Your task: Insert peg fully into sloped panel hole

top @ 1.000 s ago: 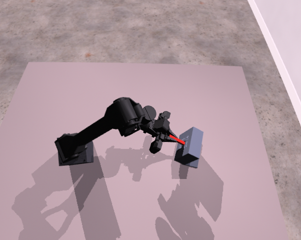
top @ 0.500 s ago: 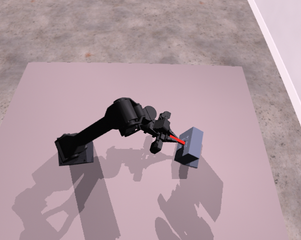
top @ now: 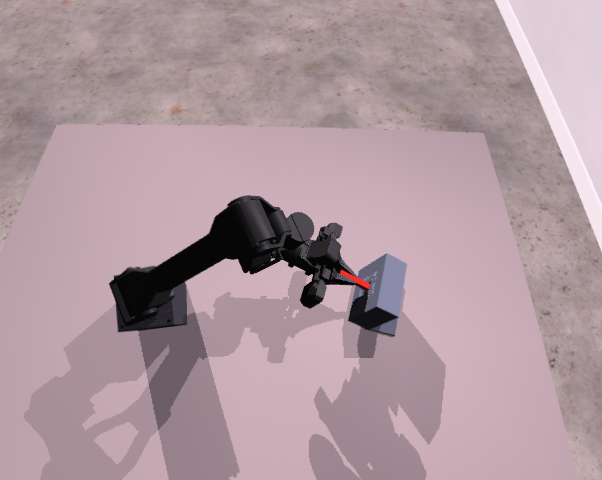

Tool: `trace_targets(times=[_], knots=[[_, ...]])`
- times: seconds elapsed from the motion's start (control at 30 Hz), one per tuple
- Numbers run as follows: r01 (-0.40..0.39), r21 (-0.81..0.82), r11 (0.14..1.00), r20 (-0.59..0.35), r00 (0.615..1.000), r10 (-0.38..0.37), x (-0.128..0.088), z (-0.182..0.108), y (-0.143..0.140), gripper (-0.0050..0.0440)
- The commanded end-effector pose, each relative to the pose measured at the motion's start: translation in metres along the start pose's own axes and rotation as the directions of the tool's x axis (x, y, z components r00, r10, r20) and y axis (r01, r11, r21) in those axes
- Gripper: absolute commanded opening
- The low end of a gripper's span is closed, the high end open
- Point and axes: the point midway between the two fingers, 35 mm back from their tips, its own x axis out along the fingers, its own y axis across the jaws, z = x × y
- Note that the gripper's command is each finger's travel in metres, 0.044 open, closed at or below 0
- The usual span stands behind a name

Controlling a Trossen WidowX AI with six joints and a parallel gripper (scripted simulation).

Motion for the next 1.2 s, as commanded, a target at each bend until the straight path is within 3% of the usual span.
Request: trace_targets(times=[0.0,1.17], knots=[[-0.004,0.009,1.000,0.012,1.000,0.004,0.0015,0.0060,0.0011,0.0000],[-0.004,0.009,1.000,0.012,1.000,0.004,0.0056,0.0061,0.0011,0.0000]])
